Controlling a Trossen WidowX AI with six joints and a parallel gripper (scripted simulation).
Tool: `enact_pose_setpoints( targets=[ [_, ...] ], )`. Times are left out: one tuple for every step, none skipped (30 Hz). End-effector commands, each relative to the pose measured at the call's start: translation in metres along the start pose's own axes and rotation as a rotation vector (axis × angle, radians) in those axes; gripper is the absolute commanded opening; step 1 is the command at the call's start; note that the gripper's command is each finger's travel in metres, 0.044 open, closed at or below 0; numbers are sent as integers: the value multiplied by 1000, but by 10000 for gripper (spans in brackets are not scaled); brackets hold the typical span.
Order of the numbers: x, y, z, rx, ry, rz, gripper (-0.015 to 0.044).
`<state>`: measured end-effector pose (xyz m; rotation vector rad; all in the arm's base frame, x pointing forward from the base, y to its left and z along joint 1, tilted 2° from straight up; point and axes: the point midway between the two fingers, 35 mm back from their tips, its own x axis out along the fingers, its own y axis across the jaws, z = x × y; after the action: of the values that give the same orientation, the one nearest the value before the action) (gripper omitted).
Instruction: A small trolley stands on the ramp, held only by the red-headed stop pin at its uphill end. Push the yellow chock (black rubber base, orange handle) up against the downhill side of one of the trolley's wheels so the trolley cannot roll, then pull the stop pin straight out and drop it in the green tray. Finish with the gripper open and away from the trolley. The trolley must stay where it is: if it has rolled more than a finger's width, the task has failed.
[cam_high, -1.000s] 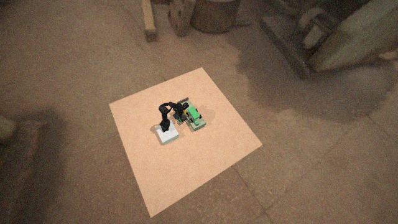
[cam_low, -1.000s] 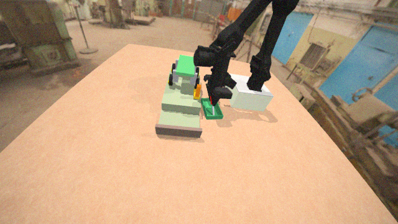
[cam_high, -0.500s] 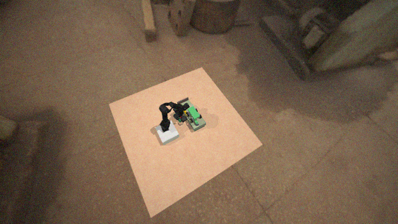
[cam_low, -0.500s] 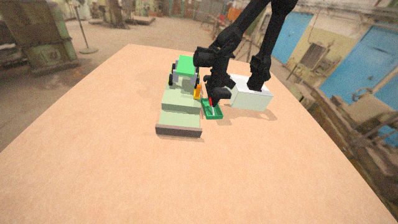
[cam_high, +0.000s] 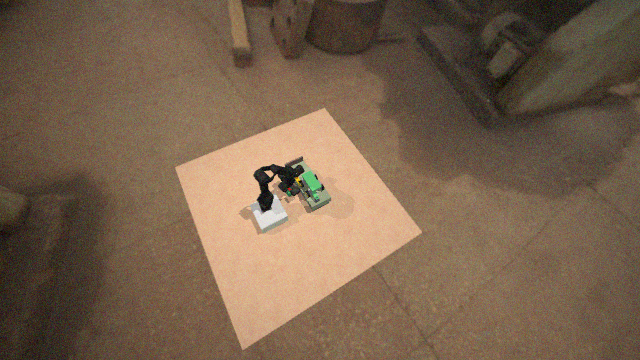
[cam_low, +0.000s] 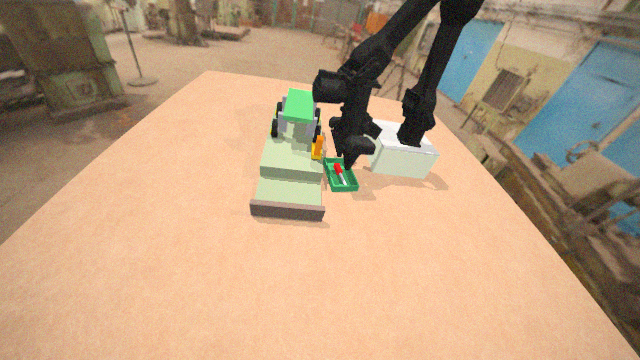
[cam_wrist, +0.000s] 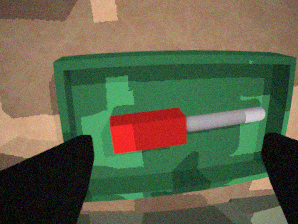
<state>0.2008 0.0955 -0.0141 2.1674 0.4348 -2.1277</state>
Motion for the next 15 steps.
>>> enact_pose_setpoints(
  targets=[
    [-12,-2,-1,-3,11,-1,366],
    [-14,-2,-1,-3,11,-1,393],
    [-17,-3,-1,-3,11,-1,419],
    [-21,-4,-1,-3,11,-1,440],
    [-25,-4,-1,-3,11,-1,440],
    [-28,-5,-1,-3,11,-1,440],
    [-29,-5,-1,-3,11,-1,440],
    [-31,-5,-1,-3,11,-1,440],
    [-33,-6,-1,-3,11,-1,440],
    [-37,-6,-1,-3,11,-1,440],
    [-42,-7,-1,-3,11,-1,440],
    [-45,-7,-1,-3,11,-1,440],
    [-48,-8,-1,-3,11,-1,440],
    [-51,-8,-1,-3,11,-1,440],
    [-54,-9,-1,-3,11,-1,440]
  ],
)
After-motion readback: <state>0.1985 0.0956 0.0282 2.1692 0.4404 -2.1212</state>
